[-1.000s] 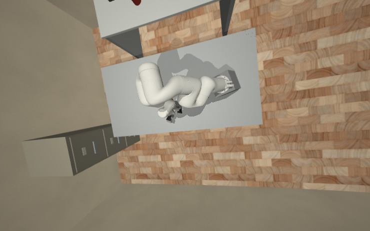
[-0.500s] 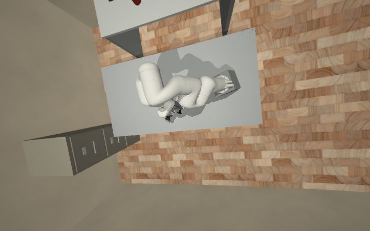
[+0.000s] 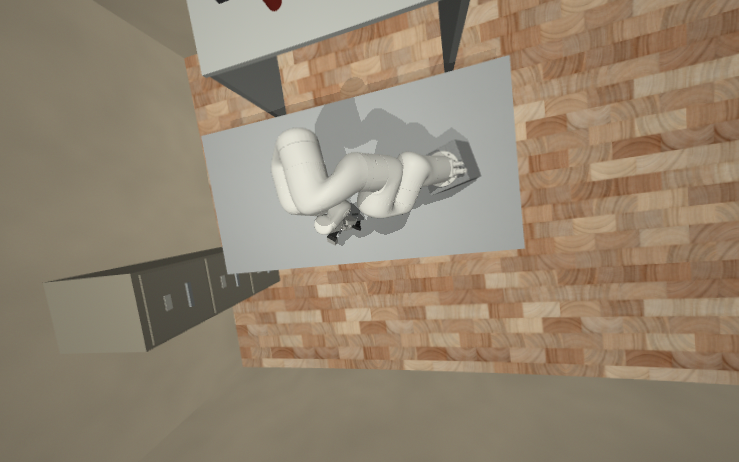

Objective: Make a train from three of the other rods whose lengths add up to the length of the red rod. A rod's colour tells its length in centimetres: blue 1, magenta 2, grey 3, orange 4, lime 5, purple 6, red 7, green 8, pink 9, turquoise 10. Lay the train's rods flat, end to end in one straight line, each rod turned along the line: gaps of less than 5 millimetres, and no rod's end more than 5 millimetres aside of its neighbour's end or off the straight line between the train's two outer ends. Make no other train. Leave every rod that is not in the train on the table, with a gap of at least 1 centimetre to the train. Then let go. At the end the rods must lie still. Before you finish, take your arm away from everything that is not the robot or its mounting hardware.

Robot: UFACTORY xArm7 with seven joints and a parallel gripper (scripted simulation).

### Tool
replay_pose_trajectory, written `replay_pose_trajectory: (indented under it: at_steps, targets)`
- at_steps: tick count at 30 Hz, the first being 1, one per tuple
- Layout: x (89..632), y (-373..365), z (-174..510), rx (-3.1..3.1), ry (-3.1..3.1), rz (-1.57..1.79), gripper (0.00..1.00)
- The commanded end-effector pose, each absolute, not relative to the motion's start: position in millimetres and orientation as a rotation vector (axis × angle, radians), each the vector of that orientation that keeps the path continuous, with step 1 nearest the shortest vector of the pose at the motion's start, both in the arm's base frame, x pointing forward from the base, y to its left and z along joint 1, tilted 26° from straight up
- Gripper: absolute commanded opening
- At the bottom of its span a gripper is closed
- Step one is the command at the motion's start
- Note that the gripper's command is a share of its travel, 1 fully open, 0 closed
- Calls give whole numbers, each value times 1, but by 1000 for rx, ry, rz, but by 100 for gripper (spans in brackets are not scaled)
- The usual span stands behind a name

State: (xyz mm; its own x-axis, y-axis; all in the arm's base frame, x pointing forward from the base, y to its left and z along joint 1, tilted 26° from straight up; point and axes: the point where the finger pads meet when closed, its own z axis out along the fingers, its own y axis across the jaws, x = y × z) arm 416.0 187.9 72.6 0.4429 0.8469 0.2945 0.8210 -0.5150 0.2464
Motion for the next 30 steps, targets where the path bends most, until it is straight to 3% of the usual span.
replay_pose_trajectory:
  at_steps: [1, 30]
  targets:
    - [417, 188, 73, 2605, 1499, 607, 100]
    - [421, 190, 79, 2706, 1341, 668, 100]
